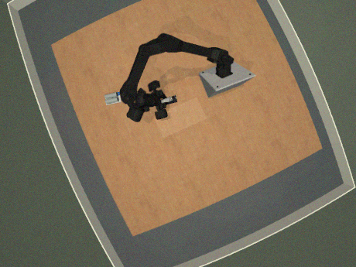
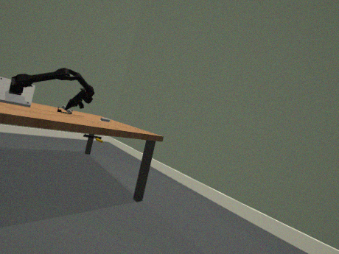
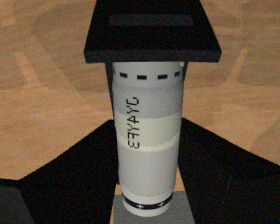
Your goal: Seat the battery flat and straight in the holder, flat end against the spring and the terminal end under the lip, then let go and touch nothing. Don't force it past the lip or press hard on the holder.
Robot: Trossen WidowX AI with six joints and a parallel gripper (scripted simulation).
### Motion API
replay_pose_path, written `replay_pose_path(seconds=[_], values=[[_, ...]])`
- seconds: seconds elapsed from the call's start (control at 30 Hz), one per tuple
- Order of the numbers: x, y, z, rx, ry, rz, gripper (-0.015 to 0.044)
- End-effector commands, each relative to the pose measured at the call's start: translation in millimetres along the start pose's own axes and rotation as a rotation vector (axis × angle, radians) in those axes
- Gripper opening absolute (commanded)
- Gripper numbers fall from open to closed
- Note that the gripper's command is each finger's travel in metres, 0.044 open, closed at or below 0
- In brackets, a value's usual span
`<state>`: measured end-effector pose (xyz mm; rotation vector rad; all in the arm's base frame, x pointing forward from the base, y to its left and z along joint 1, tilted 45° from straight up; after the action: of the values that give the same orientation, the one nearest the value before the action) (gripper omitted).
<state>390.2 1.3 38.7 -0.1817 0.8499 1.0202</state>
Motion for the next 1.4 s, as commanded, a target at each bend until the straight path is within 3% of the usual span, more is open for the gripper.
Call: replay_pose_path(seconds=[0.0,1.37], values=[[0,-2,1,-0.026,-0.004,-0.001,0.0085],[2,13,-8,-0.206,-0.027,0.015,0.0085]])
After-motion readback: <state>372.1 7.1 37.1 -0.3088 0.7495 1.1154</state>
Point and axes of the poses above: the point midway between the two fingers, 35 mm back from their tips, its own z axis back along the fingers, its own x axis across the jaws, y = z × x, the point moved 9 cm from there along z, back along the fingers, and after that the axes turned 3 degrees about -z, right-handed, at the moved point
